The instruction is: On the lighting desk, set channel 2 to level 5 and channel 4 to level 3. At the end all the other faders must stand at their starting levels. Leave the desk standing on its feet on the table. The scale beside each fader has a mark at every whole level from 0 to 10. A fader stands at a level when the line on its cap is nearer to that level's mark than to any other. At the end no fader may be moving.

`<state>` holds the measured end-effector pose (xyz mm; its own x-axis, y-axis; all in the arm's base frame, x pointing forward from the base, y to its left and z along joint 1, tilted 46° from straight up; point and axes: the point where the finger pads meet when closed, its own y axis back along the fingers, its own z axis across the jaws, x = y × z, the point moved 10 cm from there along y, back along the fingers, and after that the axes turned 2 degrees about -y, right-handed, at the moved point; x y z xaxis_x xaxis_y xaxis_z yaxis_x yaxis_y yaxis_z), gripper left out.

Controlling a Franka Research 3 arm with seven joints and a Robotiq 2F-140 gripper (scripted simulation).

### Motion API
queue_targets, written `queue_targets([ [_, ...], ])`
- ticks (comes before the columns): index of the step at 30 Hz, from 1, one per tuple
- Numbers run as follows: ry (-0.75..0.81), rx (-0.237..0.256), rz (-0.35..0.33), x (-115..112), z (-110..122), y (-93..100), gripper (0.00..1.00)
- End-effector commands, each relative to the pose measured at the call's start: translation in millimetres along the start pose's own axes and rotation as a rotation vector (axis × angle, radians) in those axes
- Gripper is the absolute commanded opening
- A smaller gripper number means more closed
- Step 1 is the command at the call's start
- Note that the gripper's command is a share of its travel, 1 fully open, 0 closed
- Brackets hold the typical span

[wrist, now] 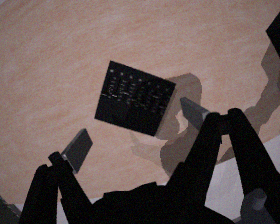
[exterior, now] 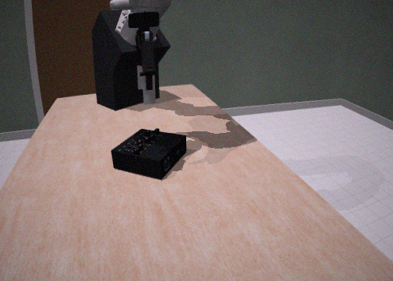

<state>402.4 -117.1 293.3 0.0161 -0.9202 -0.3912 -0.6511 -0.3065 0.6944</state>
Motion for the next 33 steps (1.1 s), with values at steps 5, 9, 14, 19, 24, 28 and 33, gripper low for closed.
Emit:
queue_targets([
  [5,0.024,-0.002,0.0,0,0,0.3,1.0],
  [9,0.172,-0.011,0.009,5,2,-3.0,1.0],
  [14,0.438,-0.04,0.023,19,10,-12.0,1.0],
  [19,0.59,-0.095,0.035,39,21,-24.8,1.0],
  [24,0.721,-0.151,0.04,50,27,-33.1,1.0],
  [28,0.841,-0.202,0.038,65,37,-43.0,1.0],
  [33,0.987,-0.271,0.029,78,46,-52.4,1.0],
])
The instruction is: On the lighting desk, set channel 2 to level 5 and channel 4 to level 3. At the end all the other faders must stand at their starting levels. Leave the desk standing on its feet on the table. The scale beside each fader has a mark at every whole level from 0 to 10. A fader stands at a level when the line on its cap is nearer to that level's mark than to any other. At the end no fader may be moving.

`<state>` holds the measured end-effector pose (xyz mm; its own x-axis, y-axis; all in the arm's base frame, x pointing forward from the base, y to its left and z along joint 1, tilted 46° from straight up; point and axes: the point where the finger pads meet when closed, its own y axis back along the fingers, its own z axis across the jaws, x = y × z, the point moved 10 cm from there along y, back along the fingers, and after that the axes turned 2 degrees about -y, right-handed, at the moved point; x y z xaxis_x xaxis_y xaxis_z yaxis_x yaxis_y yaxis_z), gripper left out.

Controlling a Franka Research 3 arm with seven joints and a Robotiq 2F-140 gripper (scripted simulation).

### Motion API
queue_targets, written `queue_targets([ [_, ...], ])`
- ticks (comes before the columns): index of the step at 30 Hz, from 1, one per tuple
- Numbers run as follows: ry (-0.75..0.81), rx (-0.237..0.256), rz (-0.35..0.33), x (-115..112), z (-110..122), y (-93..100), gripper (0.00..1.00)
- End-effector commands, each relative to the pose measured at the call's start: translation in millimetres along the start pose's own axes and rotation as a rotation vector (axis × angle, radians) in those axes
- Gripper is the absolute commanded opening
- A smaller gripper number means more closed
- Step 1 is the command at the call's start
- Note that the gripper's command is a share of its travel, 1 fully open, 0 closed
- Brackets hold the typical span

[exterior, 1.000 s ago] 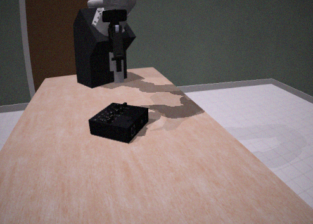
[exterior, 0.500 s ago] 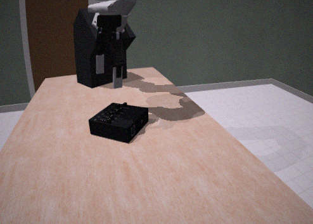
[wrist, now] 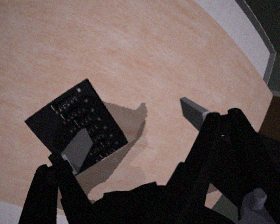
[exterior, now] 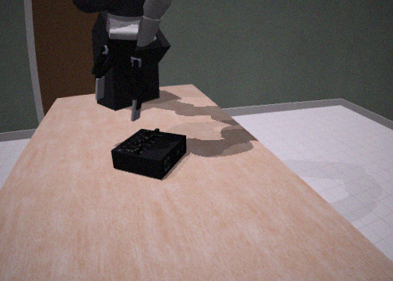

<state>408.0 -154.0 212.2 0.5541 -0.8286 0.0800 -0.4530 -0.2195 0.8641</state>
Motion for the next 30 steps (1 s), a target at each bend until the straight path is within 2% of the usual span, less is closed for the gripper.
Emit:
queue_targets([
  [1,0.279,-0.001,0.014,2.3,15.5,-9.5,1.0],
  [4,0.377,-0.03,0.007,2.9,17.4,-13.0,1.0],
  [6,0.377,-0.03,0.007,2.9,17.4,-13.0,1.0],
  [7,0.466,-0.049,0.003,2.8,16.5,-13.7,1.0],
  [13,0.68,-0.082,-0.003,1.9,14.4,-14.6,1.0],
  [21,0.967,-0.115,-0.009,0.0,11.9,-14.9,1.0],
  [23,0.967,-0.115,-0.009,0.0,11.9,-14.9,1.0],
  [24,1.058,-0.123,-0.01,-0.7,11.5,-15.0,1.0],
  [30,1.257,-0.138,-0.011,-2.5,11.1,-15.1,1.0],
])
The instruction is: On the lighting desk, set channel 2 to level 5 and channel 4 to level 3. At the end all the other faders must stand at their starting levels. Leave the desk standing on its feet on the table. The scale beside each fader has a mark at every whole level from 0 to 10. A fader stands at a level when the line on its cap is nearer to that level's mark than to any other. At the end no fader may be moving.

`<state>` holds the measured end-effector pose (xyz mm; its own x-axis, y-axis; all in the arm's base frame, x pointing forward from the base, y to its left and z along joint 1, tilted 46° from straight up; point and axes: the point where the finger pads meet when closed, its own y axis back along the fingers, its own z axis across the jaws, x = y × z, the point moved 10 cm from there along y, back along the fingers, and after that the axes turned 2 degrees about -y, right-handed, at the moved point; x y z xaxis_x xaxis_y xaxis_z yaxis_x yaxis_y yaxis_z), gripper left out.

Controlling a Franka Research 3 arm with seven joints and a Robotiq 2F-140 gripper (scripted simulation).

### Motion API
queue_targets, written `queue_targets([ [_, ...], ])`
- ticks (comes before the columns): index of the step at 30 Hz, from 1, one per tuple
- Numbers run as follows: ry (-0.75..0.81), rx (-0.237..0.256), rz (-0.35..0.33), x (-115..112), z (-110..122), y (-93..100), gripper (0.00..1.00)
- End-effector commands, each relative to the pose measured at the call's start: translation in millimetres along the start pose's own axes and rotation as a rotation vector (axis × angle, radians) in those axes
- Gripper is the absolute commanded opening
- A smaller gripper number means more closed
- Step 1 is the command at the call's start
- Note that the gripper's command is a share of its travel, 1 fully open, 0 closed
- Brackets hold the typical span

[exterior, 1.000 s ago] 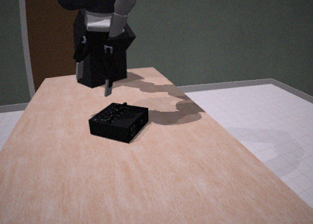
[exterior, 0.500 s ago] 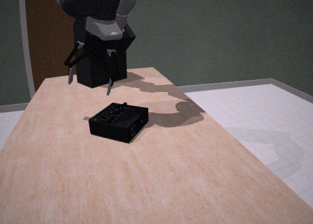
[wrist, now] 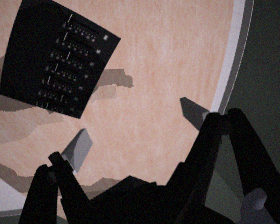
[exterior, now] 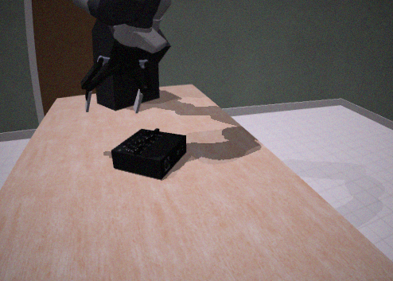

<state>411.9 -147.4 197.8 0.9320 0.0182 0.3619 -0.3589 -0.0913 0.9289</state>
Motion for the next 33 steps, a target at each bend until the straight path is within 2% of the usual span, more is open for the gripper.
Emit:
queue_targets([
  [1,0.273,0.002,0.059,-7.7,6.7,-1.2,1.0],
  [18,0.732,-0.025,0.102,-12.0,6.9,-1.5,1.0],
  [27,0.868,-0.018,0.134,-14.3,9.6,-1.9,1.0],
  [33,0.971,-0.002,0.181,-17.3,13.6,-2.5,1.0],
])
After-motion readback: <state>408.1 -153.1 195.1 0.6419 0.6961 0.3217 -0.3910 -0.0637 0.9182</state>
